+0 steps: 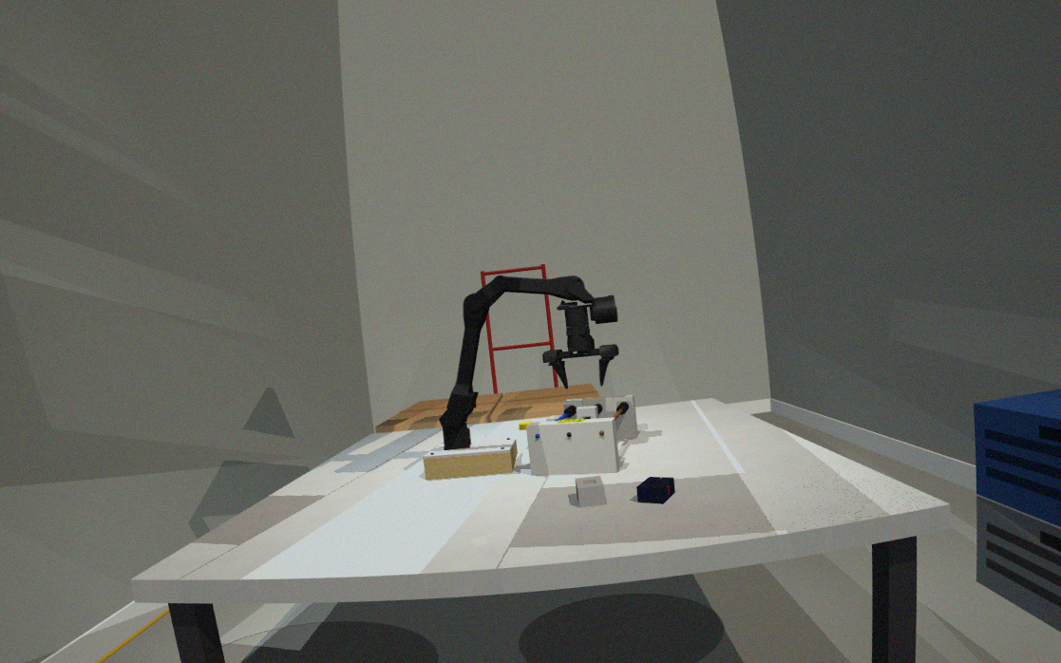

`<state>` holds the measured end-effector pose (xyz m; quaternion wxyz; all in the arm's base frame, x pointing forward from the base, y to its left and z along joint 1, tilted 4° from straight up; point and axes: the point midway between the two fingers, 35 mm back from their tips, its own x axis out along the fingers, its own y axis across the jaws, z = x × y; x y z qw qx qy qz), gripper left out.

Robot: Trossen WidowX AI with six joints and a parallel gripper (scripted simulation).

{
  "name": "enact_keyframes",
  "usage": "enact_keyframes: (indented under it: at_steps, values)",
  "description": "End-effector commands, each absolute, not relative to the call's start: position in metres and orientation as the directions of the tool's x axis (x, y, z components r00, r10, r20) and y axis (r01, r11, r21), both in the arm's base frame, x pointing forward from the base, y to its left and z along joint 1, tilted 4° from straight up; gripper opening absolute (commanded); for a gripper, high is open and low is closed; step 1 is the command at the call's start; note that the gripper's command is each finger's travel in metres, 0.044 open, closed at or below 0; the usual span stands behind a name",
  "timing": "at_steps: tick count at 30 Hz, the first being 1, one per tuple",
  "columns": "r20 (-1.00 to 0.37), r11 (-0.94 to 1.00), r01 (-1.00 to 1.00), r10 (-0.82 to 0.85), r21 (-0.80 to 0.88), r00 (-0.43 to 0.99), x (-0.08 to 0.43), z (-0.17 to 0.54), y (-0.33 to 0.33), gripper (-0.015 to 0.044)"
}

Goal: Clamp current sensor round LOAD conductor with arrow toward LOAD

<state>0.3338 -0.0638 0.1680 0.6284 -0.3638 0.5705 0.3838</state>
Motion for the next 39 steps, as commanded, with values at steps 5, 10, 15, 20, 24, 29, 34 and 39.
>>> enact_keyframes:
  at_steps: [5, 10, 15, 20, 24, 29, 34, 39]
  values:
    - [-0.997, 0.437, -0.899, 0.062, -0.021, 0.053, 0.334, 0.168, -0.065, 0.0440]
    - [-0.997, 0.437, -0.899, 0.062, -0.021, 0.053, 0.334, 0.168, -0.065, 0.0440]
    - [-0.997, 0.437, -0.899, 0.062, -0.021, 0.053, 0.334, 0.168, -0.065, 0.0440]
    - [-0.997, 0.437, -0.899, 0.062, -0.021, 0.053, 0.334, 0.168, -0.065, 0.0440]
    - [-0.988, 0.476, -0.880, 0.140, 0.010, 0.064, 0.323, 0.164, -0.074, 0.0440]
    - [-0.915, 0.591, -0.802, 0.364, 0.082, 0.174, 0.285, 0.153, -0.099, 0.0440]
    - [-0.777, 0.704, -0.702, 0.500, 0.107, 0.383, 0.252, 0.151, -0.116, 0.0440]
    - [-0.586, 0.821, -0.563, 0.502, 0.092, 0.636, 0.222, 0.156, -0.131, 0.0440]
